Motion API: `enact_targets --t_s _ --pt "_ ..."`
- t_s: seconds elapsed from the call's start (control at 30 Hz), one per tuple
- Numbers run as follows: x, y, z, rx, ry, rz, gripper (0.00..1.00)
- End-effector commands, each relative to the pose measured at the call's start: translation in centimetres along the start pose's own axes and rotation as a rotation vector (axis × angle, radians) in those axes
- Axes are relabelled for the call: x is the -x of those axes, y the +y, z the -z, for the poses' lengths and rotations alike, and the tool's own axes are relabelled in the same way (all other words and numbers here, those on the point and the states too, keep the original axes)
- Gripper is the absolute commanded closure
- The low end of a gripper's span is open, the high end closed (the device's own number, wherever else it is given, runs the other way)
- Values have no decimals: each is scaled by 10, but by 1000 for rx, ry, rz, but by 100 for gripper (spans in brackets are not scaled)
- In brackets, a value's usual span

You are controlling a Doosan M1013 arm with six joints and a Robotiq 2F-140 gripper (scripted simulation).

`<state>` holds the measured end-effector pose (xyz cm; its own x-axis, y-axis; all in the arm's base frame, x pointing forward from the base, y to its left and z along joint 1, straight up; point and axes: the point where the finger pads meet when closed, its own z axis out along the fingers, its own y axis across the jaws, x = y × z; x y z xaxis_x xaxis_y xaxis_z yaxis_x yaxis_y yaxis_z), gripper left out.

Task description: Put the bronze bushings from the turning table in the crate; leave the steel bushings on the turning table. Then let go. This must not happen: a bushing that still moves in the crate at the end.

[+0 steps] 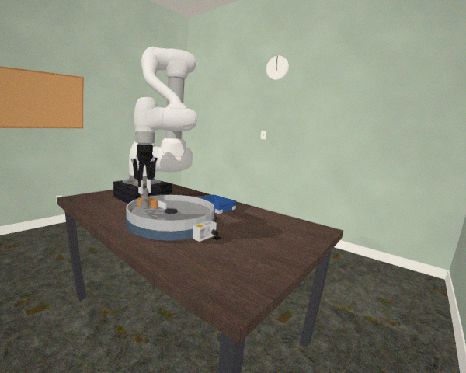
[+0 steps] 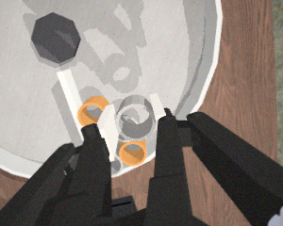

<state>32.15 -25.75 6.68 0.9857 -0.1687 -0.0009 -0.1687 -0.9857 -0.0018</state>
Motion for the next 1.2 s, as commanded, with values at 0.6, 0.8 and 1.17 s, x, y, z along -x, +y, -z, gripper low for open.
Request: enact_targets --t_s 0.6,0.8,1.17 --pt "-20 -16 0 0 0 0 100" --pt "-54 -42 0 0 0 0 100" --pt "-105 -83 0 0 0 0 100"
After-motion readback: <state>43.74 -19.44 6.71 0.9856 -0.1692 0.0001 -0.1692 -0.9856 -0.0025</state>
